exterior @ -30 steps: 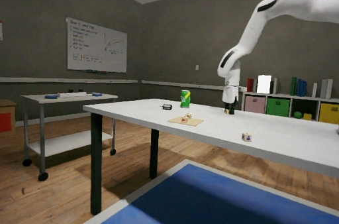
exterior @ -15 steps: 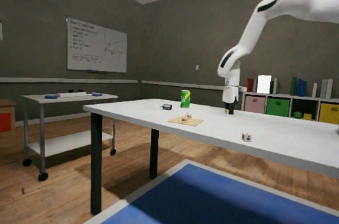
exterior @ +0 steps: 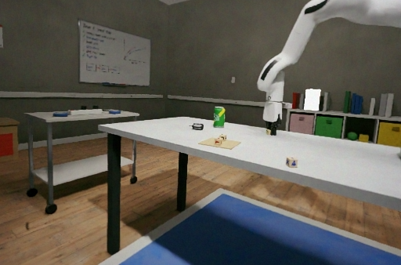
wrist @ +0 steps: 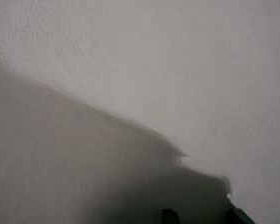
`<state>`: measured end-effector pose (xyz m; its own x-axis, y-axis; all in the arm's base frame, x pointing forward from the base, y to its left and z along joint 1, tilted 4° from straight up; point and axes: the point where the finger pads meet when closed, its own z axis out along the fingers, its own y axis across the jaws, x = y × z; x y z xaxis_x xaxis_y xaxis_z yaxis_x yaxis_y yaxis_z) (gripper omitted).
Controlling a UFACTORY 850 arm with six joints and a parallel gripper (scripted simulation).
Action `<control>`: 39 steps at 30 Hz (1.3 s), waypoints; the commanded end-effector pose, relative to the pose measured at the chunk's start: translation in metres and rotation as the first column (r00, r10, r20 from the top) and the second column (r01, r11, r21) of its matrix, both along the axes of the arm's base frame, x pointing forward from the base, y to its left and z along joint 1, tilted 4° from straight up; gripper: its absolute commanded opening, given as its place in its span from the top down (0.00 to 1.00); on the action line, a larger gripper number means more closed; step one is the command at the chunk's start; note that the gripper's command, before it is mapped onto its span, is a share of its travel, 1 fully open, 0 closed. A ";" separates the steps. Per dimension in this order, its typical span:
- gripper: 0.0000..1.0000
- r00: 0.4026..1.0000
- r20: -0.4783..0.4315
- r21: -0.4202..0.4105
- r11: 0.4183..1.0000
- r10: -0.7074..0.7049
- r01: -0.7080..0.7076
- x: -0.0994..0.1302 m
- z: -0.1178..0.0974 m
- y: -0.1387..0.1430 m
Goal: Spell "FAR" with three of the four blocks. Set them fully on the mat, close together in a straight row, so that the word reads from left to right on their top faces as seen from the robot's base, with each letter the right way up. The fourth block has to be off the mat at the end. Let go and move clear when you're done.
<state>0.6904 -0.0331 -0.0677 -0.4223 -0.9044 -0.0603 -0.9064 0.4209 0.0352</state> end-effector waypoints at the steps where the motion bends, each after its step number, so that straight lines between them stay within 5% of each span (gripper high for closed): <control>1: 0.77 1.000 0.001 0.000 1.000 0.000 0.000 0.001 0.001 0.000; 21: 0.77 1.000 0.001 0.000 1.000 0.000 0.000 0.001 0.004 0.000; 28: 0.77 1.000 0.001 0.000 1.000 0.000 0.000 0.001 0.027 -0.002; 39: 0.77 1.000 0.001 0.000 1.000 0.000 0.000 0.001 0.097 -0.007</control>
<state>0.6916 -0.0382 0.0041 -0.4223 -0.9045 -0.0602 -0.9064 0.4209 0.0353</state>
